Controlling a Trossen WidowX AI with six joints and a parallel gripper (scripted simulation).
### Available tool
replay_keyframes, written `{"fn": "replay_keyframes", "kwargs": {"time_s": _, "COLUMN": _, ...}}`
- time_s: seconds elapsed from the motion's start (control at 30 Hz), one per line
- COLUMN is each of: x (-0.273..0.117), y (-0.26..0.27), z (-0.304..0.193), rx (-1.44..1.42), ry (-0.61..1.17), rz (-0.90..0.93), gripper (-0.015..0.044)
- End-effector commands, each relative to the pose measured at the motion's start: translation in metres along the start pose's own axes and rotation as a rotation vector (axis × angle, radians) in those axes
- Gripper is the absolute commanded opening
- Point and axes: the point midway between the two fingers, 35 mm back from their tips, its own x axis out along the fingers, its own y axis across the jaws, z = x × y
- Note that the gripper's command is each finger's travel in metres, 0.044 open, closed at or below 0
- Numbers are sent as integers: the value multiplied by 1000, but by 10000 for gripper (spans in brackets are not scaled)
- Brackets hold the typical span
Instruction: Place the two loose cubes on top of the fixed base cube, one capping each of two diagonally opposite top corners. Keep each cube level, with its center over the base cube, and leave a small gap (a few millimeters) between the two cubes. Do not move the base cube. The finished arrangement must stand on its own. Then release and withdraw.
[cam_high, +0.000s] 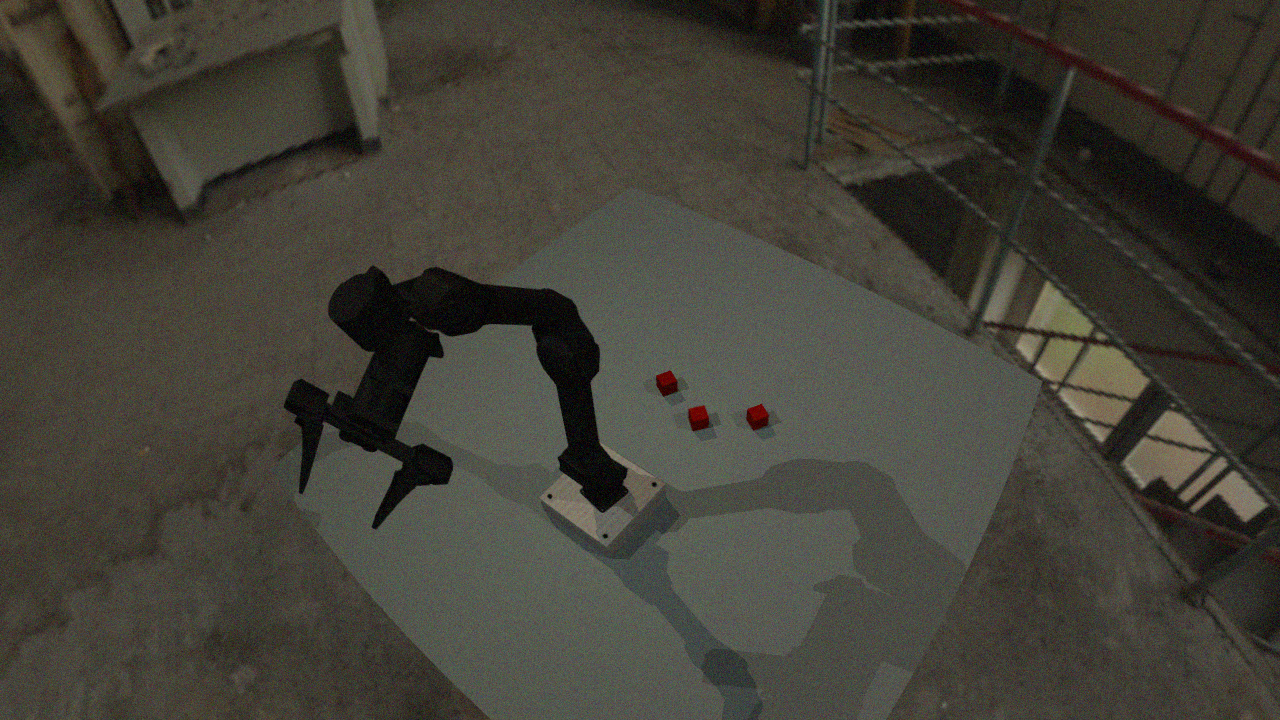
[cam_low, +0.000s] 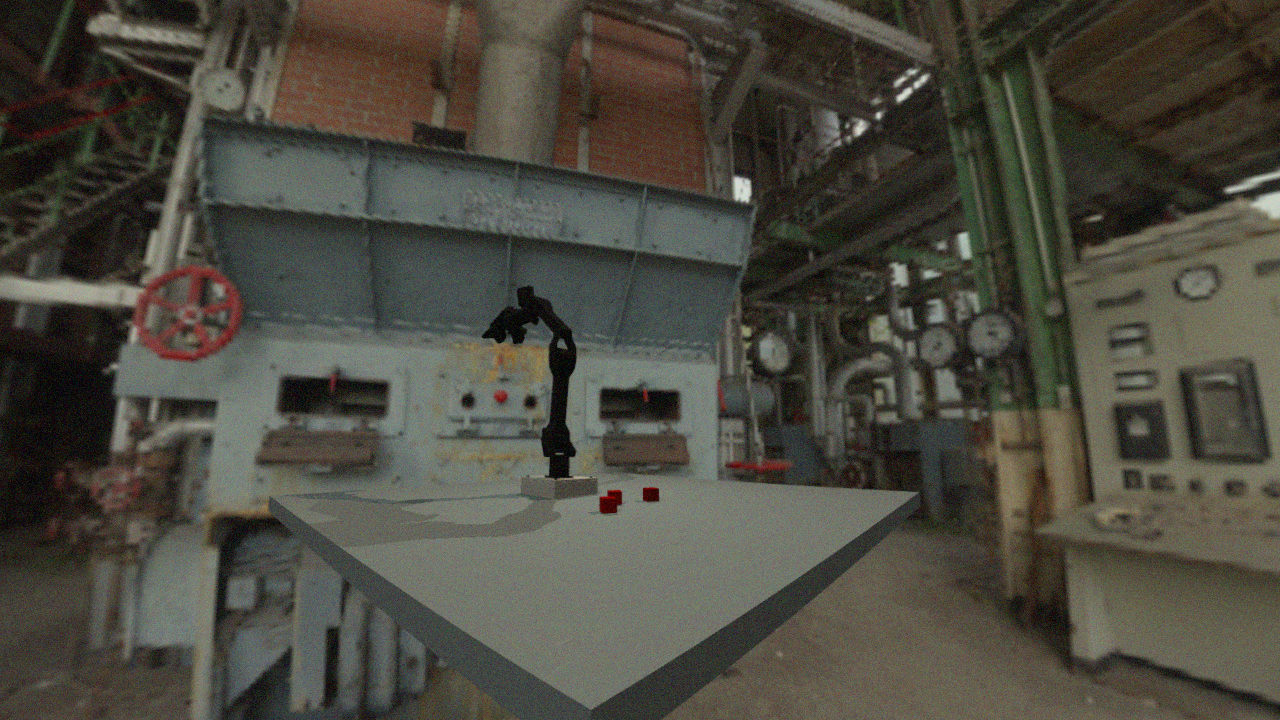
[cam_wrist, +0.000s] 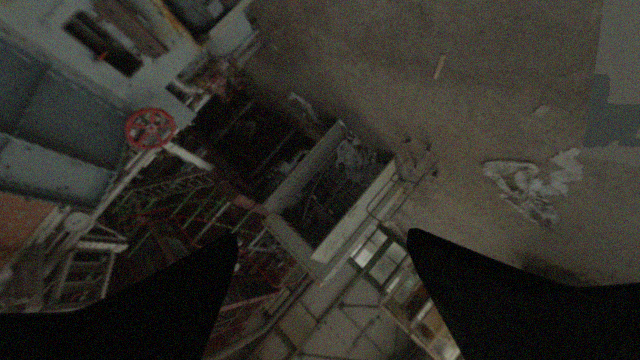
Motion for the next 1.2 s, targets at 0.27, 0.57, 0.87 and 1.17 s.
{"fn": "replay_keyframes", "kwargs": {"time_s": 0.27, "x": 26, "y": -50, "z": -31, "rx": -199, "ry": 90, "rz": -137, "gripper": 265}}
{"fn": "replay_keyframes", "kwargs": {"time_s": 0.57, "x": 48, "y": -135, "z": -69, "rx": -430, "ry": 214, "rz": -349, "gripper": 265}}
{"fn": "replay_keyframes", "kwargs": {"time_s": 0.87, "x": 45, "y": -228, "z": -106, "rx": -683, "ry": 370, "rz": -540, "gripper": 265}}
{"fn": "replay_keyframes", "kwargs": {"time_s": 1.17, "x": 17, "y": -323, "z": -134, "rx": -954, "ry": 560, "rz": -705, "gripper": 265}}
